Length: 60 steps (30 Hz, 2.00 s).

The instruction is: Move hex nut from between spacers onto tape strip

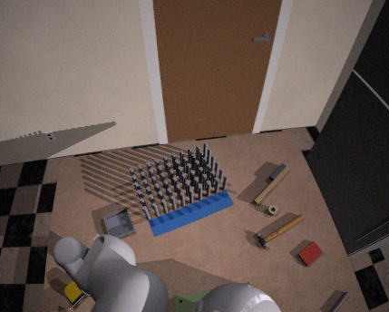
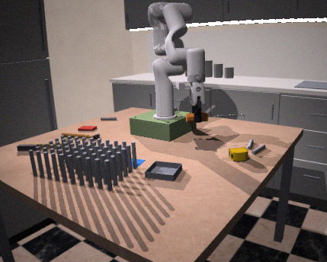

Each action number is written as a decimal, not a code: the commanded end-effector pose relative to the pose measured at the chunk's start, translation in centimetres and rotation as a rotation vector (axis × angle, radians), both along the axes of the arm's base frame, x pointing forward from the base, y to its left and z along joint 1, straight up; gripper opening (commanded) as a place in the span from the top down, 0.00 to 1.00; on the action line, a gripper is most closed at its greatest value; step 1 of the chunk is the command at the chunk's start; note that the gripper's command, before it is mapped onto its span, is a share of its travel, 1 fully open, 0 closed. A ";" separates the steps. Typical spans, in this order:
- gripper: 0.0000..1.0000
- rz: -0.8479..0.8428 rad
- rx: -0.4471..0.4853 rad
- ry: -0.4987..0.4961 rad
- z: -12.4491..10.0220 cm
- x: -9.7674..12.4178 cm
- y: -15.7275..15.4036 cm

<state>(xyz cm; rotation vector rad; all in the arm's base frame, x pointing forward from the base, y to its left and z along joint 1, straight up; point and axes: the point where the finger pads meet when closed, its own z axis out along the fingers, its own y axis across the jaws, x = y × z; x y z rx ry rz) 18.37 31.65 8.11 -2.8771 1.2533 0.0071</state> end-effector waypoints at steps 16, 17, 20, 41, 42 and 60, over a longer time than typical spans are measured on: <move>1.00 -0.595 -0.002 0.008 -0.2 3.0 -12.7; 1.00 -0.650 -0.004 0.010 -0.2 3.2 -13.9; 1.00 -0.814 -0.010 0.017 -0.5 3.9 -17.3; 1.00 -1.890 -0.009 0.014 -0.3 8.7 -38.8; 1.00 -1.943 -0.007 0.013 -0.2 9.0 -39.9; 1.00 -2.016 -0.004 0.013 -0.1 9.3 -41.0</move>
